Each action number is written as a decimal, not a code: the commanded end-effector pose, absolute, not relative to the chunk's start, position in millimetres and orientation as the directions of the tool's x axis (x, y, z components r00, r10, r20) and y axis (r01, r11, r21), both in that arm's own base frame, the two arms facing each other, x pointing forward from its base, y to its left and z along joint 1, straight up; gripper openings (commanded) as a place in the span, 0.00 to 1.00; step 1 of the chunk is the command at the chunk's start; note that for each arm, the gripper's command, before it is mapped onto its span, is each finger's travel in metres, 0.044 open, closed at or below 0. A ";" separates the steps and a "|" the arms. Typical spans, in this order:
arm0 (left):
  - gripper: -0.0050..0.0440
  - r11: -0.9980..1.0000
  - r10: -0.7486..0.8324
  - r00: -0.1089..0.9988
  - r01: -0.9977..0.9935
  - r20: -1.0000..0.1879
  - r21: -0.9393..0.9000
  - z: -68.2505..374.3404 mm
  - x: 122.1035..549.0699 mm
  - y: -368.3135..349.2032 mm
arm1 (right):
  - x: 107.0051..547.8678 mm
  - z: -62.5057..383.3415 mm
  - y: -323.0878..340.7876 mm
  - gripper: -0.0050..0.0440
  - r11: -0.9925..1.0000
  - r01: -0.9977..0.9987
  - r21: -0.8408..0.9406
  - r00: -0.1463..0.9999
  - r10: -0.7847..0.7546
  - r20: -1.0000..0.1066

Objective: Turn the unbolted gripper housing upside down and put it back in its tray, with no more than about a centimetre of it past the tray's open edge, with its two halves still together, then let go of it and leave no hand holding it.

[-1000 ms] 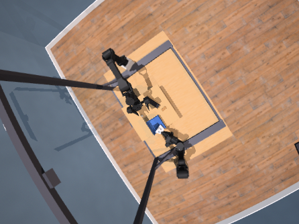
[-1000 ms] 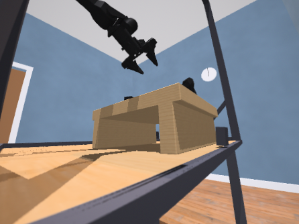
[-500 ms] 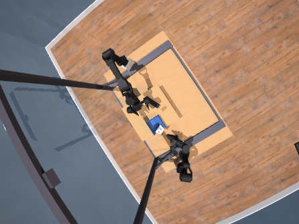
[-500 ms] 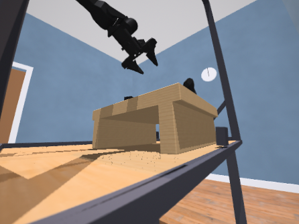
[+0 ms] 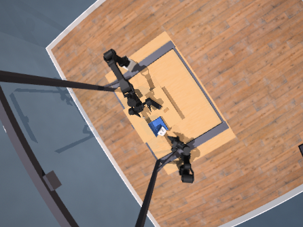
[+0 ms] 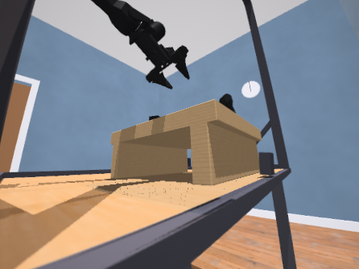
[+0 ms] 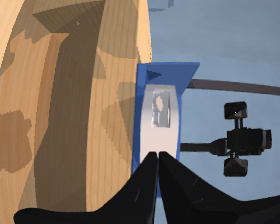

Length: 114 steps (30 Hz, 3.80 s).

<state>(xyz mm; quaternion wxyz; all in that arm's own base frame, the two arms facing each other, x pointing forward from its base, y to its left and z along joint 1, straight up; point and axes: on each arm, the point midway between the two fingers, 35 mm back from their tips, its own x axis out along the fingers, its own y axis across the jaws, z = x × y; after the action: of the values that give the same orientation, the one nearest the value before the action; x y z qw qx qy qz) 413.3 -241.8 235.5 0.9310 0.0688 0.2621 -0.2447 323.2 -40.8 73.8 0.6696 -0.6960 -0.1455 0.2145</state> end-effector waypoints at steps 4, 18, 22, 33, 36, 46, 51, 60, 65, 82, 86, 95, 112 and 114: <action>1.00 0.873 -0.425 0.760 0.488 -0.492 -0.001 250.2 413.3 -241.4 | 328.1 74.7 -36.0 0.10 -0.061 -0.080 -0.995 0.867 0.488 -0.100; 1.00 0.873 -0.425 0.760 0.488 -0.492 -0.001 250.2 413.3 -241.4 | 334.5 75.1 -24.4 0.10 -0.060 -0.078 -0.995 0.867 0.489 -0.098; 1.00 0.873 -0.425 0.760 0.488 -0.492 -0.001 250.2 413.3 -241.4 | 335.3 75.2 -24.4 0.10 -0.060 -0.078 -0.995 0.867 0.489 -0.098; 1.00 0.873 -0.425 0.760 0.488 -0.492 -0.001 250.2 413.3 -241.4 | 339.4 75.3 -24.2 0.10 -0.061 -0.077 -0.995 0.867 0.489 -0.097; 1.00 0.873 -0.425 0.760 0.488 -0.492 -0.001 250.2 413.3 -241.4 | 339.7 75.3 -24.2 0.10 -0.061 -0.077 -0.995 0.867 0.489 -0.097; 1.00 0.873 -0.425 0.760 0.488 -0.492 -0.001 250.2 413.3 -241.4 | 343.4 75.4 -23.9 0.10 -0.062 -0.075 -0.995 0.867 0.489 -0.096; 1.00 0.873 -0.425 0.760 0.488 -0.492 -0.001 250.2 413.3 -241.4 | 344.9 75.4 -23.8 0.10 -0.063 -0.075 -0.995 0.867 0.489 -0.096; 1.00 0.873 -0.425 0.760 0.488 -0.492 -0.001 250.2 413.3 -241.4 | 347.8 75.5 -23.6 0.10 -0.064 -0.074 -0.995 0.867 0.490 -0.096; 1.00 0.873 -0.425 0.760 0.488 -0.492 -0.001 250.2 413.3 -241.4 | 349.7 75.6 -23.4 0.10 -0.064 -0.073 -0.995 0.867 0.490 -0.095; 1.00 0.873 -0.425 0.760 0.488 -0.492 -0.001 250.2 413.3 -241.4 | 355.2 75.8 -22.9 0.10 -0.065 -0.072 -0.995 0.866 0.490 -0.095; 1.00 0.873 -0.425 0.760 0.488 -0.492 -0.001 250.2 413.3 -241.4 | 355.9 75.8 -22.8 0.10 -0.065 -0.072 -0.995 0.866 0.490 -0.095; 1.00 0.873 -0.425 0.760 0.488 -0.492 -0.001 250.2 413.3 -241.4 | 359.2 75.9 -22.5 0.10 -0.065 -0.072 -0.995 0.866 0.490 -0.094; 1.00 0.873 -0.425 0.760 0.488 -0.492 -0.001 250.2 413.3 -241.4 | 364.7 76.1 -22.0 0.10 -0.065 -0.071 -0.995 0.867 0.490 -0.094; 1.00 0.873 -0.425 0.760 0.488 -0.492 -0.001 250.2 413.3 -241.4 | 365.5 76.1 -21.9 0.10 -0.065 -0.071 -0.995 0.867 0.490 -0.094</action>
<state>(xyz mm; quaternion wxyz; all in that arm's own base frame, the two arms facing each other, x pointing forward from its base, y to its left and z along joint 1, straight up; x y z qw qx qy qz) 413.3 -241.8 235.5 0.9310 0.0688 0.2621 -0.2447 362.0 -20.9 71.7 0.6685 -0.6964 -0.1474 0.2155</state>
